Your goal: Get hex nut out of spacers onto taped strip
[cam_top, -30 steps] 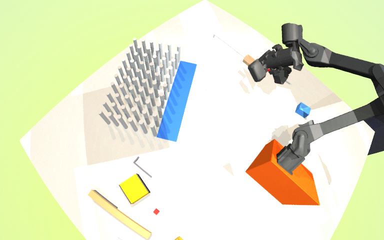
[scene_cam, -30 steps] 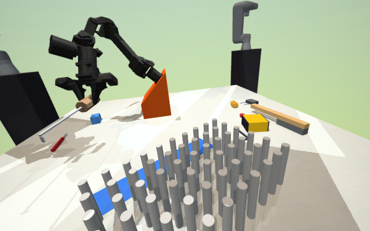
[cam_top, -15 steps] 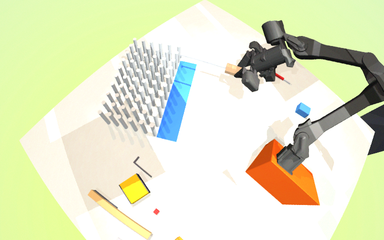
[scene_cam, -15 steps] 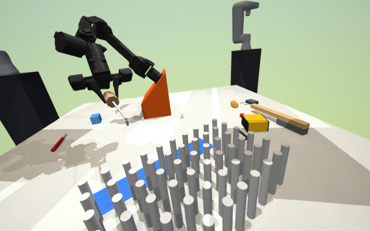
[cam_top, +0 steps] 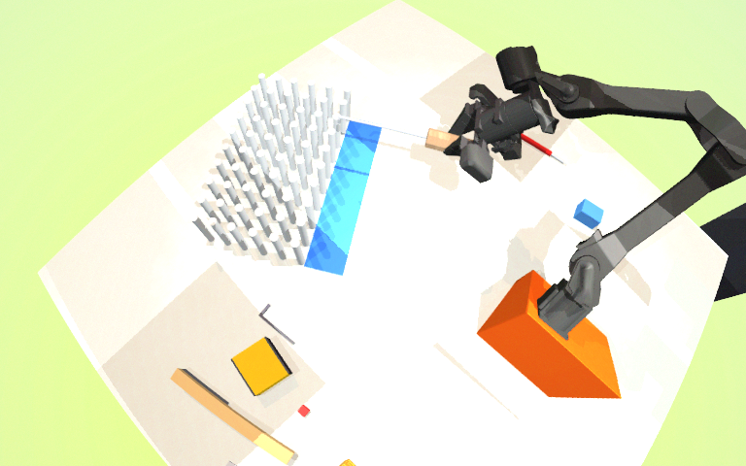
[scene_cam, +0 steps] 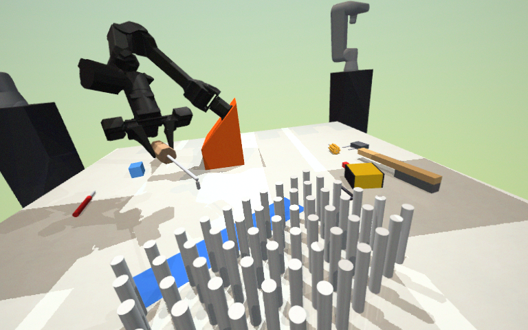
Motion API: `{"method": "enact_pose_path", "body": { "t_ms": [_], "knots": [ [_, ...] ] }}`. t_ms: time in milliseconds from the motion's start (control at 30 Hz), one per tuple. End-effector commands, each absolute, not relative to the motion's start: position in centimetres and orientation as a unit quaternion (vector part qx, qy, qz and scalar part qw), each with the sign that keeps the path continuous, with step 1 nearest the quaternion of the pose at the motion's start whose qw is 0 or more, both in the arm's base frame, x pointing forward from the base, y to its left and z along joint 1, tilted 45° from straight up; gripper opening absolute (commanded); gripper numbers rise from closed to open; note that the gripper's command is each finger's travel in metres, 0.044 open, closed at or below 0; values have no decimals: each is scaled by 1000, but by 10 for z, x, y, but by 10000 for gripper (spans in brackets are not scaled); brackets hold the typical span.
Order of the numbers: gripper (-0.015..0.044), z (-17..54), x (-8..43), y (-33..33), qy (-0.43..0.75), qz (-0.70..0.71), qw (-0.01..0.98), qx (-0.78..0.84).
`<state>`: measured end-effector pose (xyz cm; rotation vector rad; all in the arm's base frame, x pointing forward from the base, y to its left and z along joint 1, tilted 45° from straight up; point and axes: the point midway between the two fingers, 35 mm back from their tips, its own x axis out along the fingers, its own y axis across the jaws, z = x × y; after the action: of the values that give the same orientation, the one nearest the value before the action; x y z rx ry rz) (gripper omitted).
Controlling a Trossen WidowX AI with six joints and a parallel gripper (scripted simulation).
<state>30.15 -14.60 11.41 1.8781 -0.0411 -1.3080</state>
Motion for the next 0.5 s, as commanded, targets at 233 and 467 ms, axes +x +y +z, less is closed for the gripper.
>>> {"method": "enact_pose_path", "body": {
  "t_ms": [233, 467],
  "knots": [
    [0, 58, 299, -195, -6, -527, 412, 743],
    [0, 27, 287, -226, -8, -526, 415, 743]
  ]
}}
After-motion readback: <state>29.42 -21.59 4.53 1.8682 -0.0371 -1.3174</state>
